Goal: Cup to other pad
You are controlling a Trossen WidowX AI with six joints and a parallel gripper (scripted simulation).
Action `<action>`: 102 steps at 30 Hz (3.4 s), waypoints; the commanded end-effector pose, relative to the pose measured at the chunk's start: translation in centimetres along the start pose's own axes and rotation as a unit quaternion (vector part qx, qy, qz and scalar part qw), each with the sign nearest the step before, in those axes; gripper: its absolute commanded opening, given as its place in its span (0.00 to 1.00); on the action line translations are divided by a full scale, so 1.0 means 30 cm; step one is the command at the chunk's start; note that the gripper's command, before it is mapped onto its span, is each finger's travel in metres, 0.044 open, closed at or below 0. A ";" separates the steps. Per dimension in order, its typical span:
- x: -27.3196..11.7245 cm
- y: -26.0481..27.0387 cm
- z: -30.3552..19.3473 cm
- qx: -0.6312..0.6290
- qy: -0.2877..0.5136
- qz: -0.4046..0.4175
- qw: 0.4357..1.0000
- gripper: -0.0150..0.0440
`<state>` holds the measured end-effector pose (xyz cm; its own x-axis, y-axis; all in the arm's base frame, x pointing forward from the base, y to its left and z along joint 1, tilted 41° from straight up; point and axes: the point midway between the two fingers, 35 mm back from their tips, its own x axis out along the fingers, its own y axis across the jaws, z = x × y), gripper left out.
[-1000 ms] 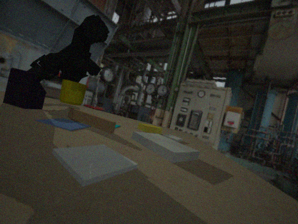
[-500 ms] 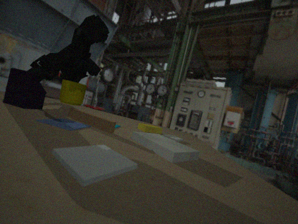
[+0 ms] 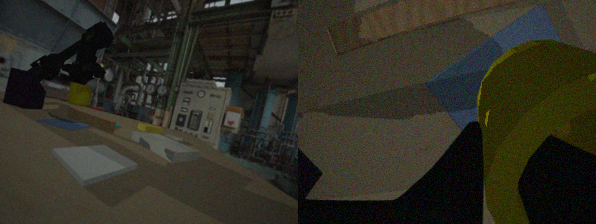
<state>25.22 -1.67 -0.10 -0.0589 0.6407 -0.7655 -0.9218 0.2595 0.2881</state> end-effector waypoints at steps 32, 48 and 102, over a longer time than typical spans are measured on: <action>-0.006 0.045 0.295 0.001 -0.003 0.000 1.000 0.25; -0.014 0.067 0.439 0.001 -0.004 0.000 1.000 0.25; 0.184 0.075 0.493 -0.004 -0.005 -0.001 1.000 0.25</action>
<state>28.46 13.15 4.79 -0.0544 0.6471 -0.7605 -0.9241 0.2559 0.2839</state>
